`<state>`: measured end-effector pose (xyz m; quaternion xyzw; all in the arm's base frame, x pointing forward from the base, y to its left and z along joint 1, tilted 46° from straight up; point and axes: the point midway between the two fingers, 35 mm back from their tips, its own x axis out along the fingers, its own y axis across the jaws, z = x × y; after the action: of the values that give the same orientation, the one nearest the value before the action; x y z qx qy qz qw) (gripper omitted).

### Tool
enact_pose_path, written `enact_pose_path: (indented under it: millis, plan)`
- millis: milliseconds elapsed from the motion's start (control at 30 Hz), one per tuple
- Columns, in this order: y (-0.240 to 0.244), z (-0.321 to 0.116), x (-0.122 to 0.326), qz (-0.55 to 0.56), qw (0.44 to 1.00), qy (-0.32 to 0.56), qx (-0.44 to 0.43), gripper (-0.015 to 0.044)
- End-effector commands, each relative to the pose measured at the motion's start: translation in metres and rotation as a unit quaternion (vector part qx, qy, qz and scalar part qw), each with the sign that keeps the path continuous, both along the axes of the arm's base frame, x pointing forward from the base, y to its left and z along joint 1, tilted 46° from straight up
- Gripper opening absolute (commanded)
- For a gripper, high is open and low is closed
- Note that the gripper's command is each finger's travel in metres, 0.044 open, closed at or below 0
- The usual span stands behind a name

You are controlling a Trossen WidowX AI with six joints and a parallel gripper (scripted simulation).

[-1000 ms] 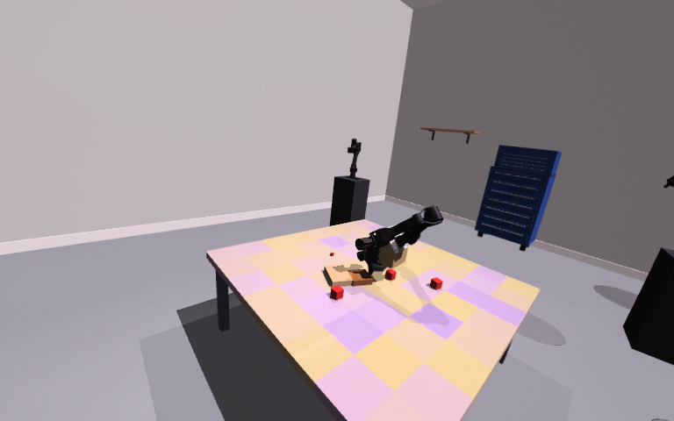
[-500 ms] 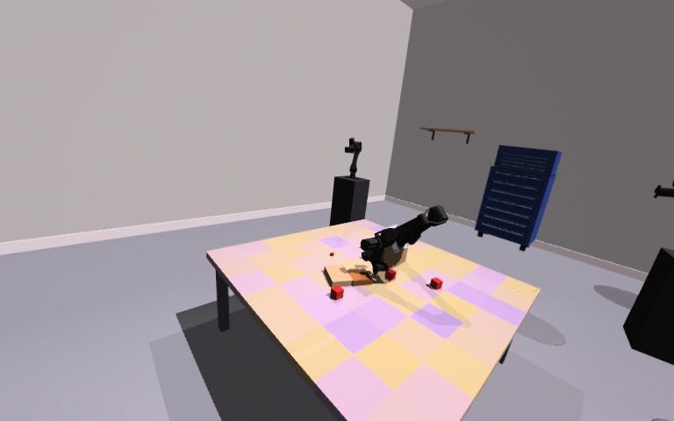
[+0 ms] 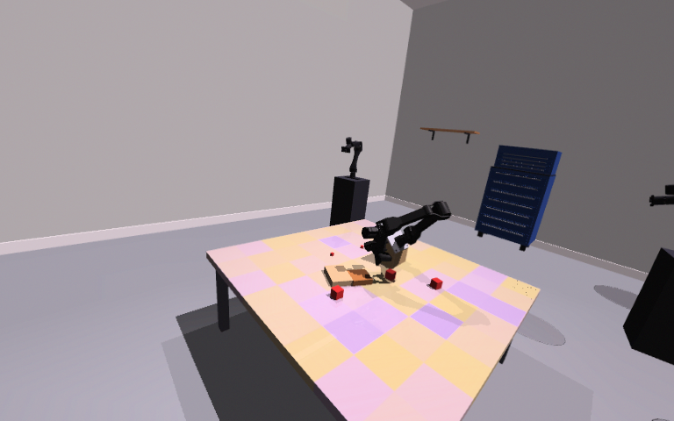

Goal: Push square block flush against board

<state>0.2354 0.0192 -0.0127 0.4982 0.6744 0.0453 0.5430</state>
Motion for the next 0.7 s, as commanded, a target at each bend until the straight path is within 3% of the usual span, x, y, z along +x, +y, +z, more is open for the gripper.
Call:
enact_pose_path:
  millis: [0, 667]
  plan:
    - [0.0, 0.0, 0.001, 0.002, 1.0, -0.002, 0.0, 0.0]
    - [-0.001, 0.013, 0.06, 0.227, 0.945, -0.235, -0.03, 0.0]
